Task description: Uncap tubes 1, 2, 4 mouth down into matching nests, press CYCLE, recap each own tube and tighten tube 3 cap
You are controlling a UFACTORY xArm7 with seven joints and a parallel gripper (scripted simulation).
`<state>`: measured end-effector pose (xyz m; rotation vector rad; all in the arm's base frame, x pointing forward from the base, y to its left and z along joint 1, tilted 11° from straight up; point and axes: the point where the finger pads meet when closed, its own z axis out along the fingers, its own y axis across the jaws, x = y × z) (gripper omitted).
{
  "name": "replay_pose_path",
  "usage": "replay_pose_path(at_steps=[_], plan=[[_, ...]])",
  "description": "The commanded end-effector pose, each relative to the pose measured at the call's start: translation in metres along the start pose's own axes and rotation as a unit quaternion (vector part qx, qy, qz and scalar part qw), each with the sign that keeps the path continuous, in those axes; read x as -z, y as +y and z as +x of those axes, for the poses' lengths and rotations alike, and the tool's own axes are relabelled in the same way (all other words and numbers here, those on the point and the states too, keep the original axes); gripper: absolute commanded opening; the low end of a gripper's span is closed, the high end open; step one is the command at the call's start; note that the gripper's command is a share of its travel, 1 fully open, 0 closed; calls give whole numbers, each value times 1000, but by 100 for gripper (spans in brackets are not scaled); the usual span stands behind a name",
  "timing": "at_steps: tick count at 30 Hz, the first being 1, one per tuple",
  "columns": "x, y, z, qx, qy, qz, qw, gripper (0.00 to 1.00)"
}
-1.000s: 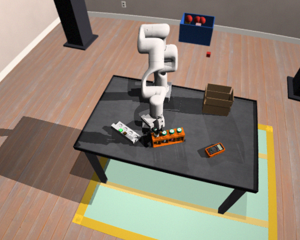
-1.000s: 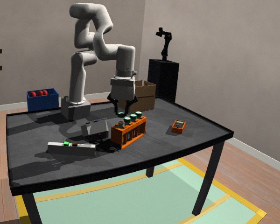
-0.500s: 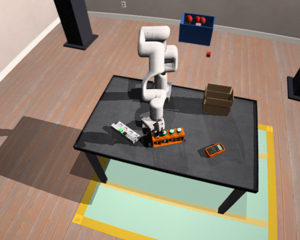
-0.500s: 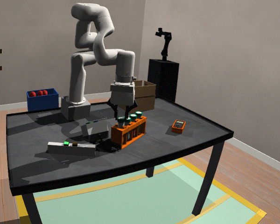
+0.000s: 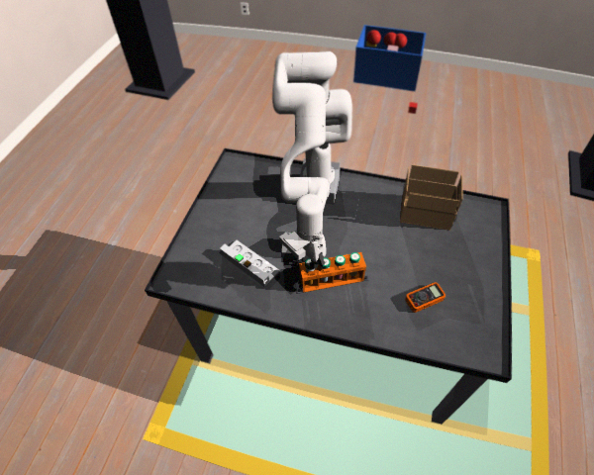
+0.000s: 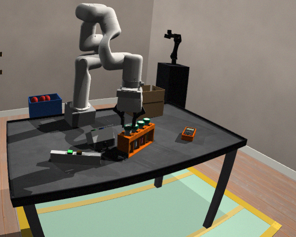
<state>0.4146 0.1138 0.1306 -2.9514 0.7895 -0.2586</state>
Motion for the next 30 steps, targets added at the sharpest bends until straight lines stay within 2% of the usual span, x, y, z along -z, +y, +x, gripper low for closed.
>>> replay_pose_path(at_steps=[1, 30], plan=[[-1, -1, 1, 0, 1, 1, 1000, 0], [-8, -1, 1, 0, 1, 1, 1000, 0]])
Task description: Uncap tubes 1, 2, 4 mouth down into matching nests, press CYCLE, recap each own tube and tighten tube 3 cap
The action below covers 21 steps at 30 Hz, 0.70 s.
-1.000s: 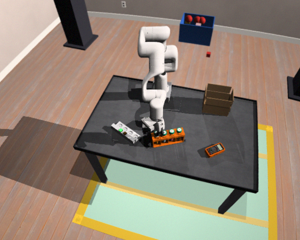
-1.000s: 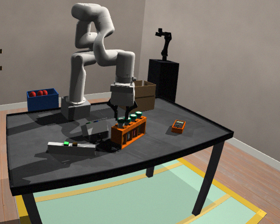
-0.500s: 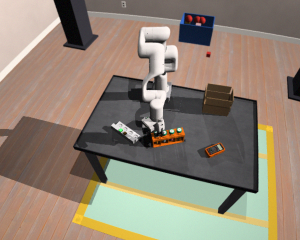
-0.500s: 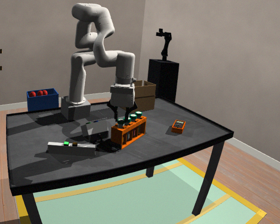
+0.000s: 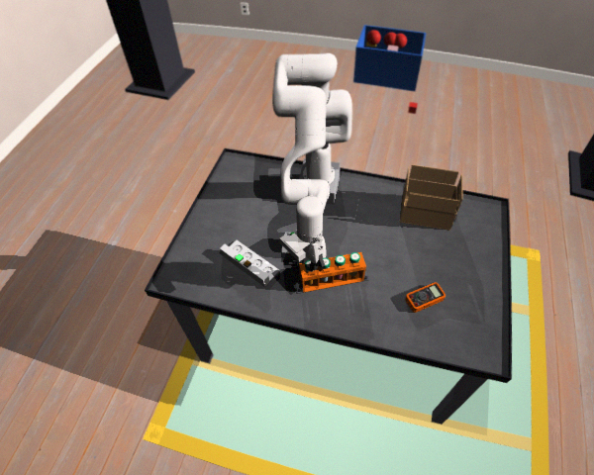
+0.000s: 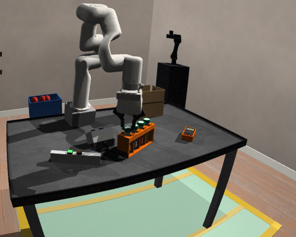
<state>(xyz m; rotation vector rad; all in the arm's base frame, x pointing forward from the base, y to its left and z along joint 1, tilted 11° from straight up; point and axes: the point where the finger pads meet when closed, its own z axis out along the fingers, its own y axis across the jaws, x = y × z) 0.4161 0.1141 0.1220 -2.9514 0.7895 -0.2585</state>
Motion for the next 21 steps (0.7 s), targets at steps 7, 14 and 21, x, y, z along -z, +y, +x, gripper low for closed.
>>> replay_pose_path(at_steps=[7, 14, 21], plan=[[1, -1, 1, 0, 1, 1, 1000, 46], [1, -1, 1, 0, 1, 1, 1000, 46], [1, -1, 1, 0, 1, 1, 1000, 46]])
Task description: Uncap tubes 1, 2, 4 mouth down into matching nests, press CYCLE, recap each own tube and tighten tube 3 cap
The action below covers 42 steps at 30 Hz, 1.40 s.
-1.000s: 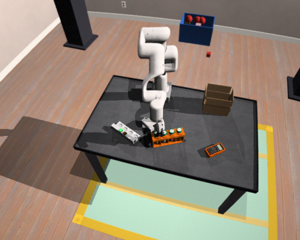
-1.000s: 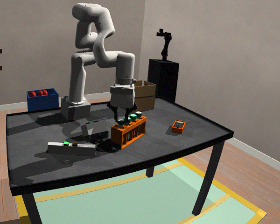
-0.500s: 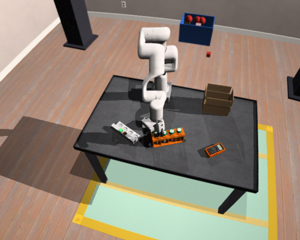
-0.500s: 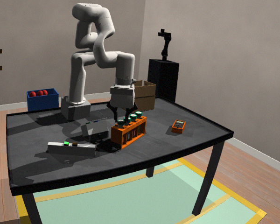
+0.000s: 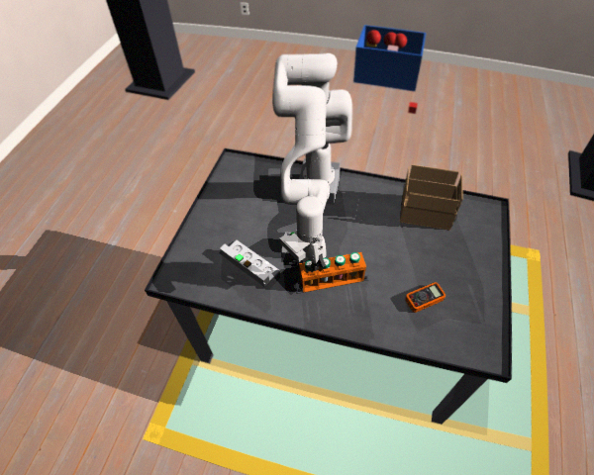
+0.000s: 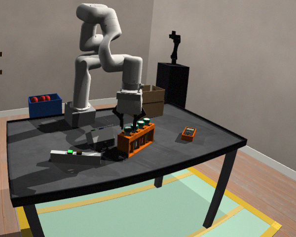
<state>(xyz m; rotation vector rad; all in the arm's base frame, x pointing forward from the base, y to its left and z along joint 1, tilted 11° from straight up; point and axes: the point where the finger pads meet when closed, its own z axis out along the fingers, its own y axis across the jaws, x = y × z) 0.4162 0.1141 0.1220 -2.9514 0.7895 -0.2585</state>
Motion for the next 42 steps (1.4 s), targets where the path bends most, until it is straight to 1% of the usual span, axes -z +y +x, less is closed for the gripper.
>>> replay_pose_path(at_steps=[1, 4, 18, 24, 25, 37, 39, 41, 42], plan=[[1, -1, 1, 0, 1, 1, 1000, 46], [0, -1, 1, -49, 1, 1, 999, 46], [-6, -1, 1, -49, 1, 1, 999, 46], [-6, -1, 1, -49, 1, 1, 999, 46], [-6, -1, 1, -49, 1, 1, 999, 0], [-6, -1, 1, -49, 1, 1, 999, 0], [-7, -1, 1, -82, 1, 1, 997, 0], [-7, -1, 1, -82, 1, 1, 997, 0], [-7, -1, 1, -99, 1, 1, 995, 0]])
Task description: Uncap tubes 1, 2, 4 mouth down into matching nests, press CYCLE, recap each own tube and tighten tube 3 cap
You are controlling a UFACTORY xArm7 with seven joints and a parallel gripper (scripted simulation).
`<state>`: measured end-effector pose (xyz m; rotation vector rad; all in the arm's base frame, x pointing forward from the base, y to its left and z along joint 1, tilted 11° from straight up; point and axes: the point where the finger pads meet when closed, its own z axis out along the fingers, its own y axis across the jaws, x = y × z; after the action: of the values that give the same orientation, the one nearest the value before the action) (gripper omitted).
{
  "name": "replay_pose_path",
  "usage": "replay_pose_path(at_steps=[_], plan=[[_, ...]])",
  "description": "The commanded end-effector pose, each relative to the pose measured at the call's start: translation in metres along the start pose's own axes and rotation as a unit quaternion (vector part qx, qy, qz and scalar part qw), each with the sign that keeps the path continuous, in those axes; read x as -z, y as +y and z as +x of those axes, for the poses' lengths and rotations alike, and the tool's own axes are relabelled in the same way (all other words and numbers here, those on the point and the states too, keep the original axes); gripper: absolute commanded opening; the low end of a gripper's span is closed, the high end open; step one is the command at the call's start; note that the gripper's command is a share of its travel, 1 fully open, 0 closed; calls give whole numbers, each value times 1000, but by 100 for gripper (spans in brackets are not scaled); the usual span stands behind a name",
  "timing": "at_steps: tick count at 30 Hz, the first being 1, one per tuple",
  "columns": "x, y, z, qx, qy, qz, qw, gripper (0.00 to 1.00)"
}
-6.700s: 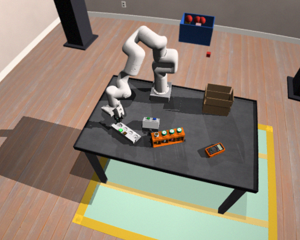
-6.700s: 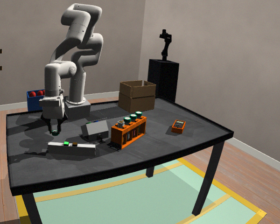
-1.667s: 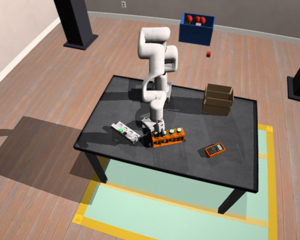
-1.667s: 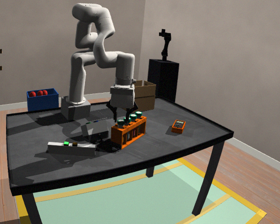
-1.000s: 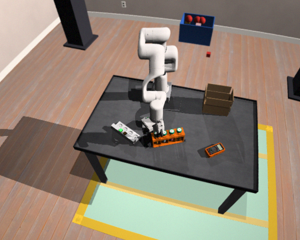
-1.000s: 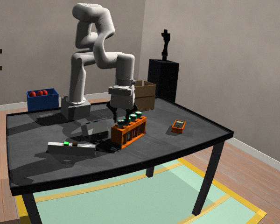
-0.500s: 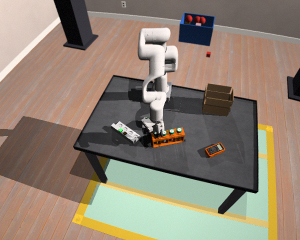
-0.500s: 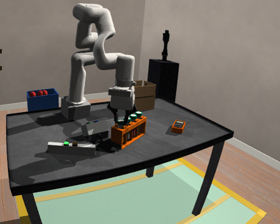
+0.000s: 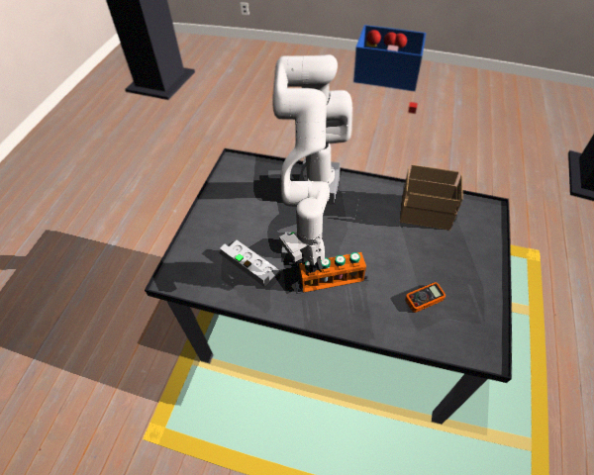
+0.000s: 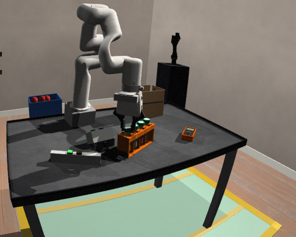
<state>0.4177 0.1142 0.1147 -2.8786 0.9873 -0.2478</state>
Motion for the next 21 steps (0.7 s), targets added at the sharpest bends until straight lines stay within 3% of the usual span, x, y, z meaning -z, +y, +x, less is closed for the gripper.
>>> replay_pose_path(at_steps=[1, 16, 21], plan=[[1, -1, 1, -47, 1, 1, 999, 0], [0, -1, 1, -260, 1, 1, 966, 0], [0, -1, 1, -340, 1, 1, 941, 0]])
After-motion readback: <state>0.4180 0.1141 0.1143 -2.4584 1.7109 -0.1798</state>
